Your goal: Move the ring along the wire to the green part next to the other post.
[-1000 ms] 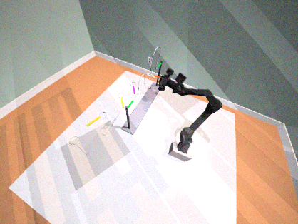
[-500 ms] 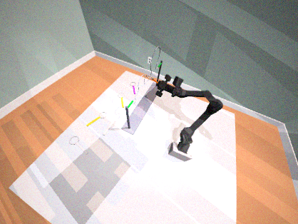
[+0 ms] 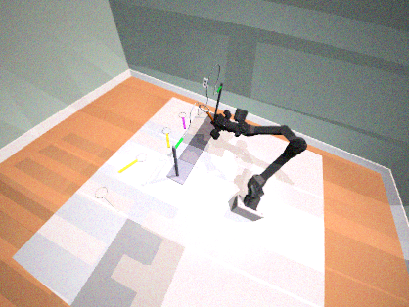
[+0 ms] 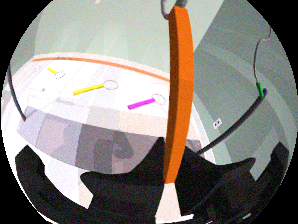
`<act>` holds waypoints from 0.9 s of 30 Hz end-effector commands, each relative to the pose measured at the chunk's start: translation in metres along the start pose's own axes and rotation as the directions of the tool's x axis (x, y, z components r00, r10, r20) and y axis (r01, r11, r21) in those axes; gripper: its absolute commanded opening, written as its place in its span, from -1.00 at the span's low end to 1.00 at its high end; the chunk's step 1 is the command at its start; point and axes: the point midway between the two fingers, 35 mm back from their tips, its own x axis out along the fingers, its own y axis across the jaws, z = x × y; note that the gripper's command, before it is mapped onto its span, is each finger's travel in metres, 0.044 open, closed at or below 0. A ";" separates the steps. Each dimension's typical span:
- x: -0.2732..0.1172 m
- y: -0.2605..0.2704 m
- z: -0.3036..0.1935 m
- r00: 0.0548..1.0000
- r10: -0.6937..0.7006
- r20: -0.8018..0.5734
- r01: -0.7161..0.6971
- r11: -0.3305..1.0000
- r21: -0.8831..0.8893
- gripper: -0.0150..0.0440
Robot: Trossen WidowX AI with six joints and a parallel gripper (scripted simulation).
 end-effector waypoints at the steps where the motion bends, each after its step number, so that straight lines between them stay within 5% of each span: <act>1: -0.004 0.014 0.001 0.999 0.041 -0.009 -0.040 0.996 0.080 -1.00; 27: -0.016 0.065 0.012 0.987 0.160 -0.012 -0.150 0.948 0.280 -1.00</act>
